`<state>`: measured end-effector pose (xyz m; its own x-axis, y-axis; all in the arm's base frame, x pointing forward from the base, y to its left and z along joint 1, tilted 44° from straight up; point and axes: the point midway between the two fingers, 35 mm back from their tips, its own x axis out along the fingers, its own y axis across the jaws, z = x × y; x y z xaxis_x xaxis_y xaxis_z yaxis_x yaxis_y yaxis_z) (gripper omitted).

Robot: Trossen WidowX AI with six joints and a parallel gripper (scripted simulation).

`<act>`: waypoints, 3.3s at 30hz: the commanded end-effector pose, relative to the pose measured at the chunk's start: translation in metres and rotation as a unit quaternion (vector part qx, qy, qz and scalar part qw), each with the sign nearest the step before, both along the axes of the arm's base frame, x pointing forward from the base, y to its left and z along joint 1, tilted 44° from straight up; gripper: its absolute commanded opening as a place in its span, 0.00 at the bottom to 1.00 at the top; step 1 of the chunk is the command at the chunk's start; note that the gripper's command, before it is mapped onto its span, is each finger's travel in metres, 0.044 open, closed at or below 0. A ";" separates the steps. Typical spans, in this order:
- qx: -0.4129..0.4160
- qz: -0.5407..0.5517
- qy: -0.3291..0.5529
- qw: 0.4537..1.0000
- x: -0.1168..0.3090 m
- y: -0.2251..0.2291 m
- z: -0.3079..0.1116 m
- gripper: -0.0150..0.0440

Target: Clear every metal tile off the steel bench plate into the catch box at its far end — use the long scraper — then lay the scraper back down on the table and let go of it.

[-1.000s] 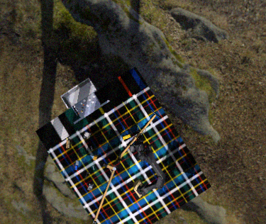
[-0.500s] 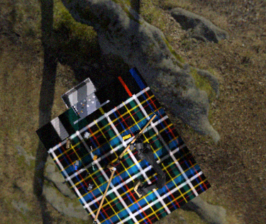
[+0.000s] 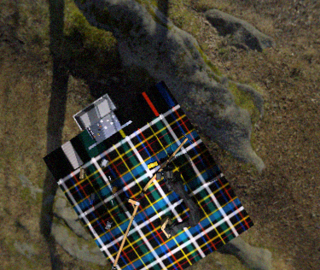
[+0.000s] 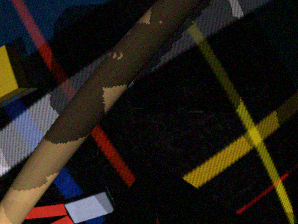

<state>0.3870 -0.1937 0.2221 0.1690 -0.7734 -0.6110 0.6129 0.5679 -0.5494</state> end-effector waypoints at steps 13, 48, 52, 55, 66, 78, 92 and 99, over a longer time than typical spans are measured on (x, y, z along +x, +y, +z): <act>0.000 -0.004 0.002 1.000 -0.007 -0.025 -0.027 0.25; -0.003 -0.006 -0.002 1.000 0.007 -0.041 -0.043 0.25; -0.003 -0.006 -0.002 1.000 0.011 -0.041 -0.043 0.25; -0.003 -0.006 -0.002 1.000 0.014 -0.040 -0.043 0.25; -0.002 -0.006 -0.003 1.000 0.025 -0.040 -0.043 0.25; -0.002 -0.006 -0.003 1.000 0.037 -0.038 -0.044 0.25; -0.002 -0.006 -0.003 1.000 0.050 -0.037 -0.045 0.25; -0.002 -0.006 -0.004 1.000 0.057 -0.036 -0.046 0.25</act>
